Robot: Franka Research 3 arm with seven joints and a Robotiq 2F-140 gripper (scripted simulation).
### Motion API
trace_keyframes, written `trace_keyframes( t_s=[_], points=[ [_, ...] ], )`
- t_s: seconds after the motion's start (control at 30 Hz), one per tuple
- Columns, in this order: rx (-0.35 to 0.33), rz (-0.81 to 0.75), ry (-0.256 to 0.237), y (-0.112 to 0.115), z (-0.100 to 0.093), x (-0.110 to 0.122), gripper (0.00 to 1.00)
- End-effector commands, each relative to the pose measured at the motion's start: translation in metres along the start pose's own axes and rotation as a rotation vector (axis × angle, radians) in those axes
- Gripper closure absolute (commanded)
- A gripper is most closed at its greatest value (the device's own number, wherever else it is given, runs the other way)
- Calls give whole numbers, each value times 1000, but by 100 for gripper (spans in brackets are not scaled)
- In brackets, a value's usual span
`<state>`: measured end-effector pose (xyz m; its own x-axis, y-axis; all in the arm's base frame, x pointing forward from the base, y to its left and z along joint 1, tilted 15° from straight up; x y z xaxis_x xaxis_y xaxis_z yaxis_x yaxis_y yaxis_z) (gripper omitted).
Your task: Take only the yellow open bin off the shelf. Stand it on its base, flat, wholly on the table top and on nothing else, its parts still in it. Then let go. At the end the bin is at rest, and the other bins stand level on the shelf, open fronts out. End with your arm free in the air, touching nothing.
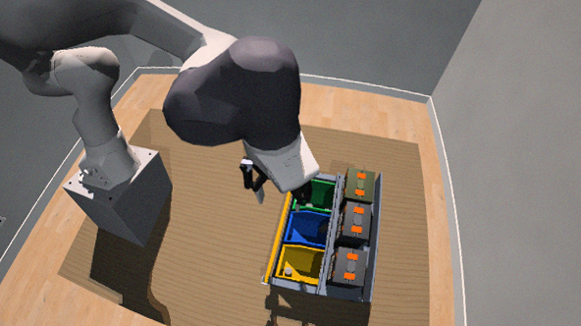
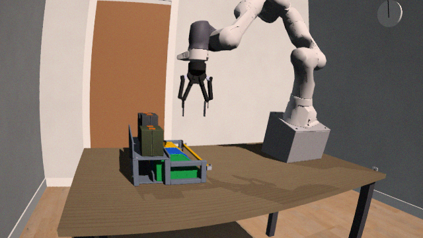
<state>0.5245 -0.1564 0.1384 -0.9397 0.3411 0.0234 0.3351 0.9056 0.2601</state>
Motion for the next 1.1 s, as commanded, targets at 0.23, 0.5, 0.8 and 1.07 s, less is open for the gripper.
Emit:
trace_keyframes(
  t_s=[0.23, 0.5, 0.8, 1.07],
  points=[
    [0, -1, 3, 0, -2, 2, 43],
    [0, -1, 4, 0, -2, 3, 43],
    [0, -1, 4, 0, -3, 3, 43],
    [0, -1, 4, 0, -3, 3, 43]
  ],
)
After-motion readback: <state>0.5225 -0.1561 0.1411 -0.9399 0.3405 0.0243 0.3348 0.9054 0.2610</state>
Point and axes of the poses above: the point where the finger pads meet when closed, its own z axis out along the fingers, its own x axis across the jaws, y = z × x, the point moved 9 cm from there along -z, back along the fingers, and after that the axes turned 6 degrees about z, right-handed, at the moved point
